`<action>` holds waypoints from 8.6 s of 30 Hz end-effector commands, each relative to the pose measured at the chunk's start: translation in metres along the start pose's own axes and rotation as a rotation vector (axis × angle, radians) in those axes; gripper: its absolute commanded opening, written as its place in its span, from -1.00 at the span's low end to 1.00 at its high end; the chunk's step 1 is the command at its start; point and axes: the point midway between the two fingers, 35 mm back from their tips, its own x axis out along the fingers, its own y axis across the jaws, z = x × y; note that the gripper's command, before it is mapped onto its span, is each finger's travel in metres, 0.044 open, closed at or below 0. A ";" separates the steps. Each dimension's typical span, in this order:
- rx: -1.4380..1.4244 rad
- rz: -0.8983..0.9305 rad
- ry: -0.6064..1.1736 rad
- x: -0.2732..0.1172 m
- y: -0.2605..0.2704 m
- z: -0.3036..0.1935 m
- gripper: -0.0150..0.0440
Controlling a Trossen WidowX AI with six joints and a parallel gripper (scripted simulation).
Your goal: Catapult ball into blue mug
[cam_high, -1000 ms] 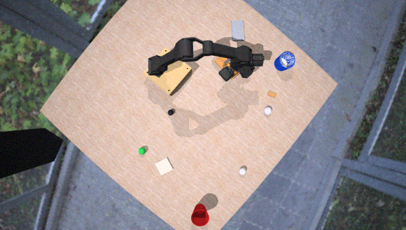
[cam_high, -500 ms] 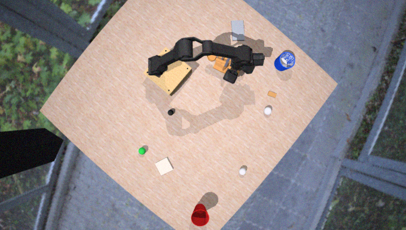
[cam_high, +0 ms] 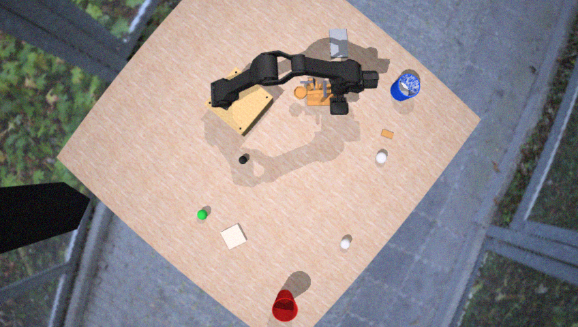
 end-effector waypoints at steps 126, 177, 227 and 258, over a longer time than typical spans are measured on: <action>-0.055 0.000 -0.024 0.040 0.007 0.006 0.47; -0.057 0.003 -0.020 0.036 0.009 0.006 -0.49; -0.059 0.003 -0.020 -0.010 0.008 0.002 1.00; -0.059 0.003 -0.020 0.038 0.008 0.003 1.00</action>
